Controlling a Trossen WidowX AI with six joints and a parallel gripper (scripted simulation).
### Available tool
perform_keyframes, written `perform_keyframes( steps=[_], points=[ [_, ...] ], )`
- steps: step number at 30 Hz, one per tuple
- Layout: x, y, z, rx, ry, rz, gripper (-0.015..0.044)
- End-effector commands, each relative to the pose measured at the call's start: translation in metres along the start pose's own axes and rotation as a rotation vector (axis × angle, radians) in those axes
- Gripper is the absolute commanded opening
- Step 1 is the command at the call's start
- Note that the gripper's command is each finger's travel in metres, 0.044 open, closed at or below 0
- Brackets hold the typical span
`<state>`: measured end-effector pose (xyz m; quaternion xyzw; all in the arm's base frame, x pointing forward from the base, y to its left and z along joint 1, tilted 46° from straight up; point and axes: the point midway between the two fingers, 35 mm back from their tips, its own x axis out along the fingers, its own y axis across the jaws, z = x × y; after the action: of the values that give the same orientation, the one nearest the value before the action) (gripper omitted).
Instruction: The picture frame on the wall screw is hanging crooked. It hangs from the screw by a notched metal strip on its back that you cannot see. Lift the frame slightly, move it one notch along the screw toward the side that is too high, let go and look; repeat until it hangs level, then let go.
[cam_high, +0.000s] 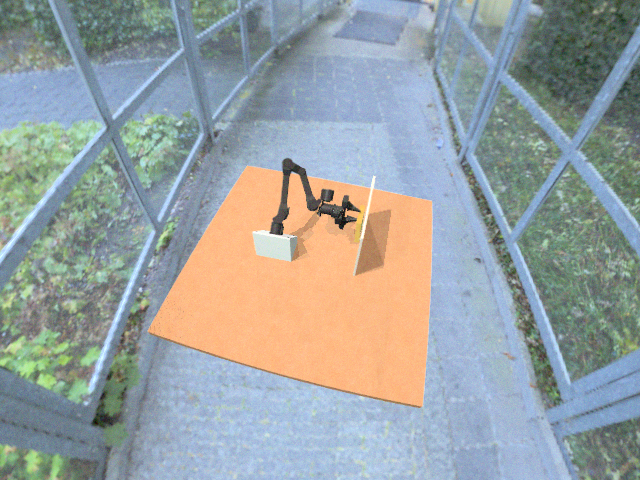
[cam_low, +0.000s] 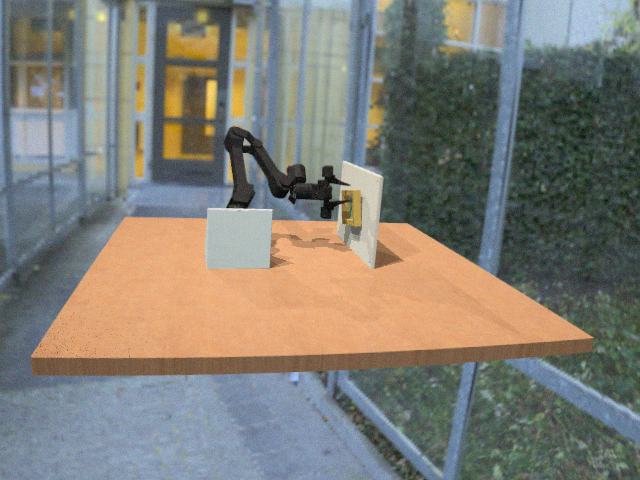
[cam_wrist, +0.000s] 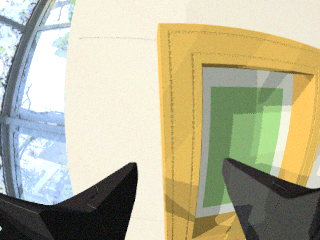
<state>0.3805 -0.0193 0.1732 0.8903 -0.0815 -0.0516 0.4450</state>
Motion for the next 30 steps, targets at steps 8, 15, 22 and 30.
perform_keyframes(
  steps=[8,15,22,30],
  points=[
    [0.001,0.0014,-0.0021,-0.002,0.006,0.002,0.026],
    [0.001,0.0014,-0.0021,-0.002,0.006,0.002,0.026],
    [0.0011,0.0016,-0.0025,-0.002,0.006,0.002,0.026],
    [0.0011,0.0016,-0.0025,-0.002,0.006,0.002,0.0129]
  ],
)
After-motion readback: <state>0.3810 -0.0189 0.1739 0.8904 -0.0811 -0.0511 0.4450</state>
